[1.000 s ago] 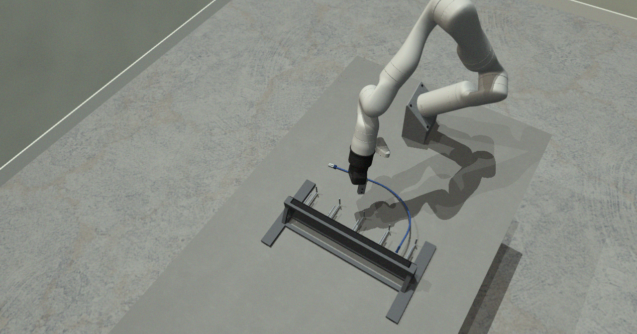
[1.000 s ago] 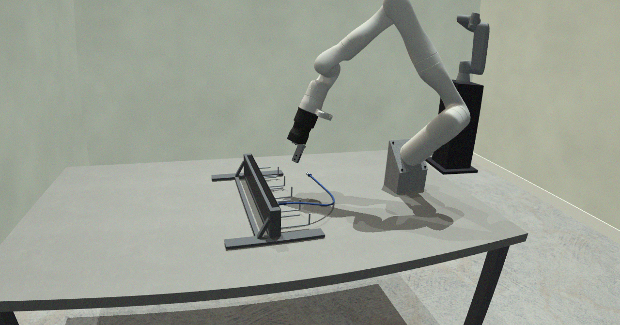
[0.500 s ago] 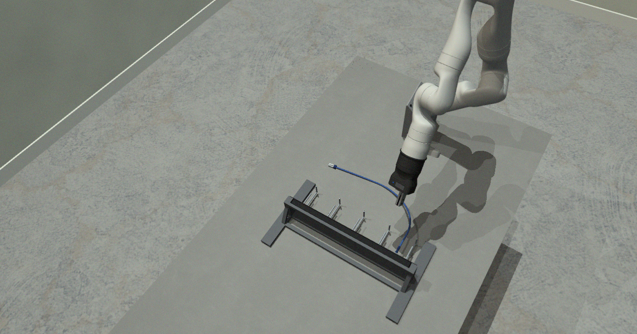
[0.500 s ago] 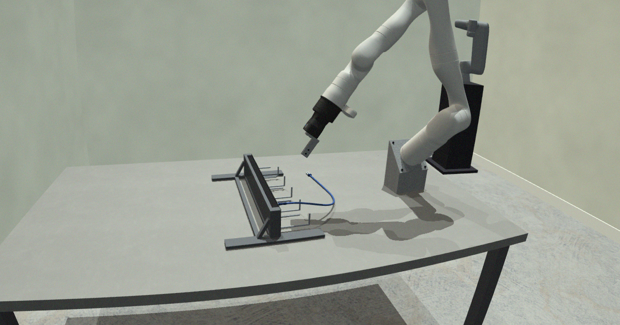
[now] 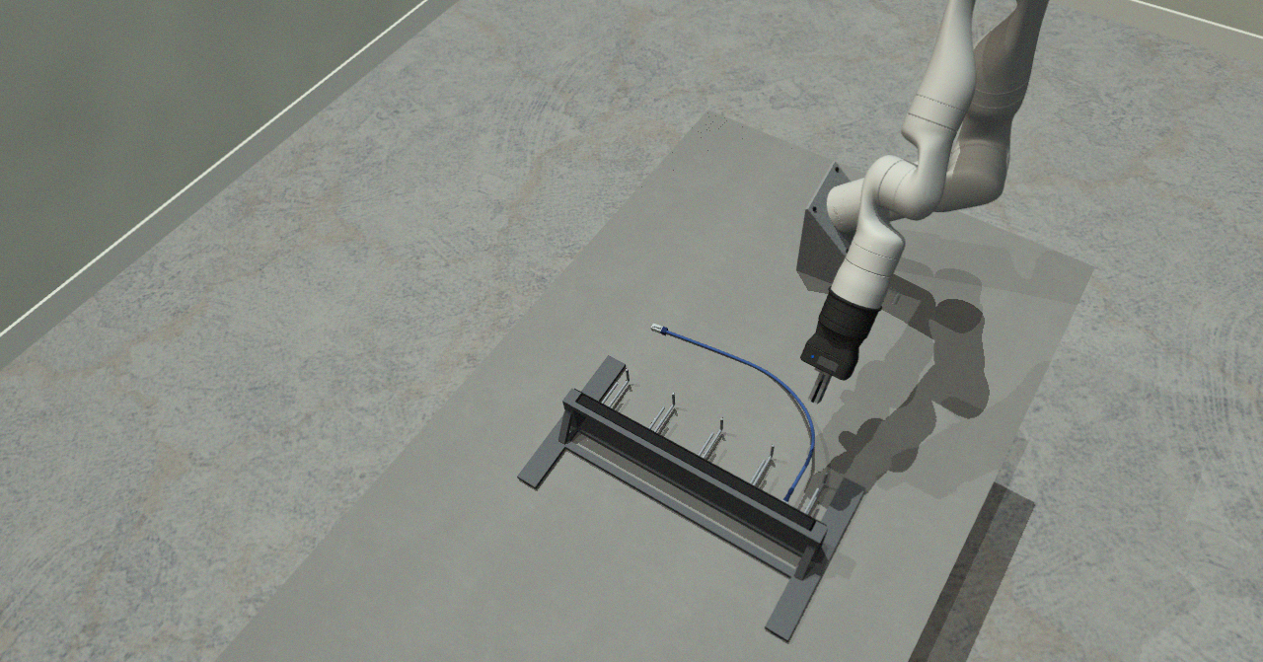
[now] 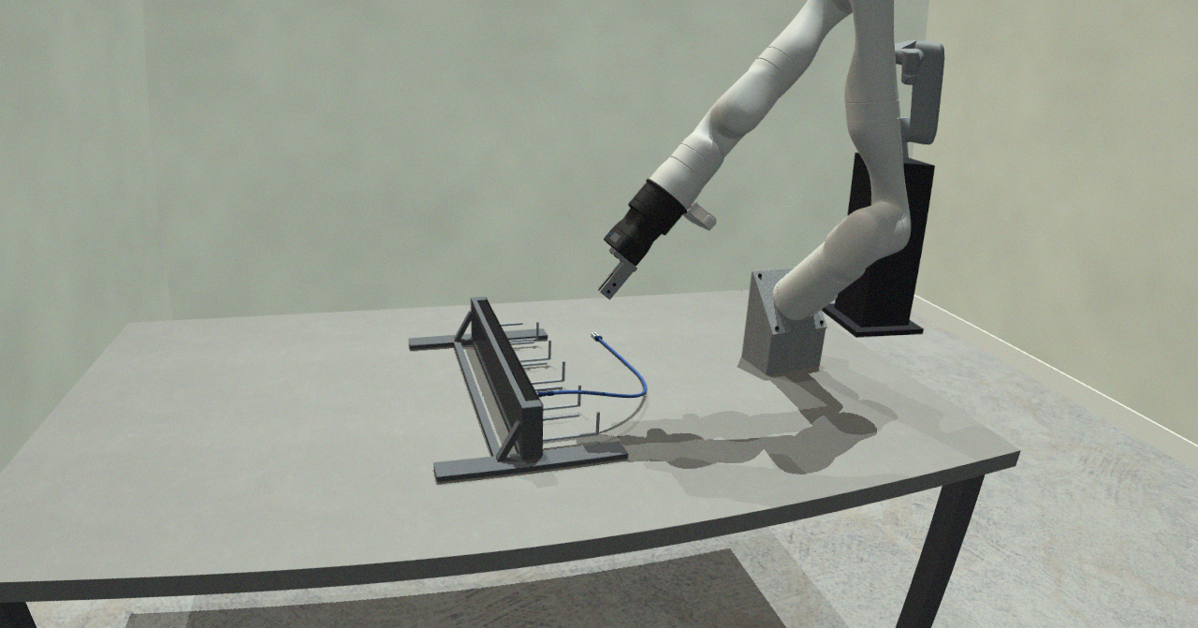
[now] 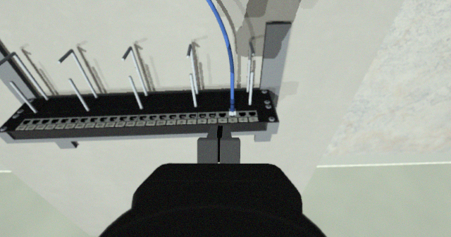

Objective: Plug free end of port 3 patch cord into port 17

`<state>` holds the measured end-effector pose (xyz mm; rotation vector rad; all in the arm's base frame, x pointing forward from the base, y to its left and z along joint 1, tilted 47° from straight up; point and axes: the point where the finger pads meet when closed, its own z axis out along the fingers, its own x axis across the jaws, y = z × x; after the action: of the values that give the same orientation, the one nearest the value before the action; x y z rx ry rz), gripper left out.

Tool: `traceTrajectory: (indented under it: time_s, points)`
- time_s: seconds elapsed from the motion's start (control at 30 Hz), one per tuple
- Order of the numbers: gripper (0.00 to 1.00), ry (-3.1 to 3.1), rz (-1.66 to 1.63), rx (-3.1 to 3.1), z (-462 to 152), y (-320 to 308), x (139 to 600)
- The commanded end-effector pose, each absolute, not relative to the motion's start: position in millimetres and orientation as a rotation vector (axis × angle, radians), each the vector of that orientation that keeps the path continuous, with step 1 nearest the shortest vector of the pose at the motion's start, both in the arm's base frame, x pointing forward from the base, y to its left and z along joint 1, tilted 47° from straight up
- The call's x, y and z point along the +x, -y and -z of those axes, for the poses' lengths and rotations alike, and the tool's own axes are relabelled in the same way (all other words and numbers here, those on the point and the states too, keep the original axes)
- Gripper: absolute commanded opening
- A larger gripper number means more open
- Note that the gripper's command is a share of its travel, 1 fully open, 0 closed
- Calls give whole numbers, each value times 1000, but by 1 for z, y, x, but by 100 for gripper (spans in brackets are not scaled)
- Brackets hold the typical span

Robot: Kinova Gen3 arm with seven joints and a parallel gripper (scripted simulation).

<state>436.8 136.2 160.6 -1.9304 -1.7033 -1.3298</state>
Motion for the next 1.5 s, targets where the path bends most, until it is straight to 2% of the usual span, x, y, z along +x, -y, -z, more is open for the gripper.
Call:
traceTrajectory:
  time_s: [0.0, 0.37, 1.07, 1.47]
  points:
    - [0, 1730, 1339, -1925, -161, -134, 437]
    - [0, 1726, 1345, -1930, -152, -145, 449]
    - [0, 1731, 1346, -1925, -89, -227, 501]
    - [0, 1731, 1347, -1927, -84, -230, 505]
